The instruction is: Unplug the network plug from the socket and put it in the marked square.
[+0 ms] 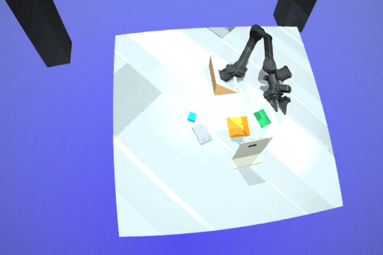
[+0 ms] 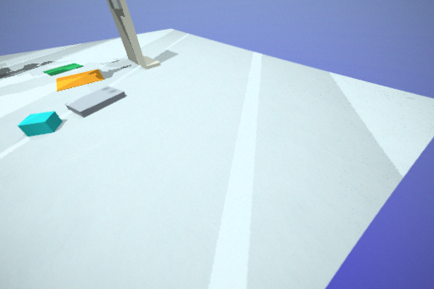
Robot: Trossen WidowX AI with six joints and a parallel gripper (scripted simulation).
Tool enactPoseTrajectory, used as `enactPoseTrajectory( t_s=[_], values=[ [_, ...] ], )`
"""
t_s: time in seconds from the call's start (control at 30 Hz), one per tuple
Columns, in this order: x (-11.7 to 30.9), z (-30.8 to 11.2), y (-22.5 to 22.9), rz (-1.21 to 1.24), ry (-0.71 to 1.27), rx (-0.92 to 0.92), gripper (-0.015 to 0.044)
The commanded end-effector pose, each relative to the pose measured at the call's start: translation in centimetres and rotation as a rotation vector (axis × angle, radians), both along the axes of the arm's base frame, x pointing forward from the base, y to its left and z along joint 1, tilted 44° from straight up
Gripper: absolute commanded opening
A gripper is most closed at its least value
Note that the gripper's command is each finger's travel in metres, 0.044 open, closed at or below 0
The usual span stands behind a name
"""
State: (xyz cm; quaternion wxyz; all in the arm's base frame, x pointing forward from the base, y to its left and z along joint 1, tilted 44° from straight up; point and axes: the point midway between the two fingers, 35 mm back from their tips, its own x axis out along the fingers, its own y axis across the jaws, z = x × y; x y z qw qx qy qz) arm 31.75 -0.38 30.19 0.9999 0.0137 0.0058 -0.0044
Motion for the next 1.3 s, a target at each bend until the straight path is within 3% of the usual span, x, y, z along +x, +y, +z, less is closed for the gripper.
enactPoseTrajectory(
  t_s=[0.0,0.3,1.07,1.27],
  values=[
    [0.0,-0.1,0.0,-0.001,0.001,-0.004,0.0374],
    [0.7,-4.9,-1.0,-0.034,0.038,-0.221,0.0156],
    [-2.5,-16.9,-3.5,-0.080,0.179,-0.811,0.0156],
    [-2.6,-17.2,-3.5,-0.080,0.184,-0.829,0.0156]
  ],
)
